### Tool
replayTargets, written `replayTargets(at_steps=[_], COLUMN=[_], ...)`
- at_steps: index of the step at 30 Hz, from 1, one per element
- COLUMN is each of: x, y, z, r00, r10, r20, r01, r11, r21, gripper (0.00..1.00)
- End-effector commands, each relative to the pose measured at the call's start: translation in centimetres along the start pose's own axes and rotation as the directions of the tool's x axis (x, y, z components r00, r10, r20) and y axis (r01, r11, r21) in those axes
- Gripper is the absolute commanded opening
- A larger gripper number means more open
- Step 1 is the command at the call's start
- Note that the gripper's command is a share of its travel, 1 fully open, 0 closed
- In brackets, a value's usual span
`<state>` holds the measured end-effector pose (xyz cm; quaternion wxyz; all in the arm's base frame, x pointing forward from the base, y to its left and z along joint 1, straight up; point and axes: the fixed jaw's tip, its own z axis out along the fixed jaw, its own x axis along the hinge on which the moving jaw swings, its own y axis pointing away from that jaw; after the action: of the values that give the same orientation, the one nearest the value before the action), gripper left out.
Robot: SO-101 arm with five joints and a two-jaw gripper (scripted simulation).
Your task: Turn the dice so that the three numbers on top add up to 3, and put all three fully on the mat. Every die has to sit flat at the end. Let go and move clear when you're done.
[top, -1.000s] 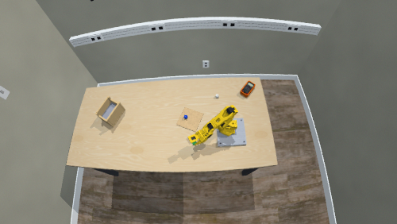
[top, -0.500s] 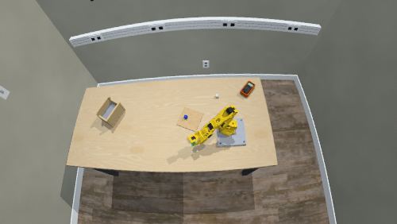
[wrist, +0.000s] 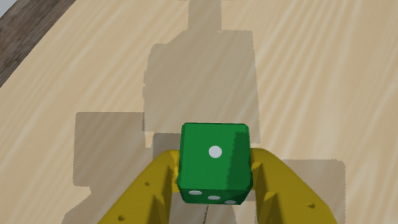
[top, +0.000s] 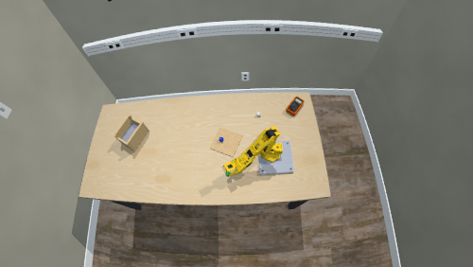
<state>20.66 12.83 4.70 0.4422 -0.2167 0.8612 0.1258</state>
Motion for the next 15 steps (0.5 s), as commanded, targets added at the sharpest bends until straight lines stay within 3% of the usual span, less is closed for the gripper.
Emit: replayTargets(at_steps=[1, 6, 15], x=[0.1, -0.14, -0.32], y=[0.34, 0.58, 0.8], z=[0.51, 0.77, 0.83], r00=[0.997, 0.989, 0.977], r10=[-0.019, -0.026, -0.032], r20=[0.071, 0.144, 0.209], r01=[0.02, 0.03, 0.039], r11=[1.0, 0.999, 0.999], r21=[-0.013, -0.021, -0.028], gripper=[0.0, 0.0, 0.0])
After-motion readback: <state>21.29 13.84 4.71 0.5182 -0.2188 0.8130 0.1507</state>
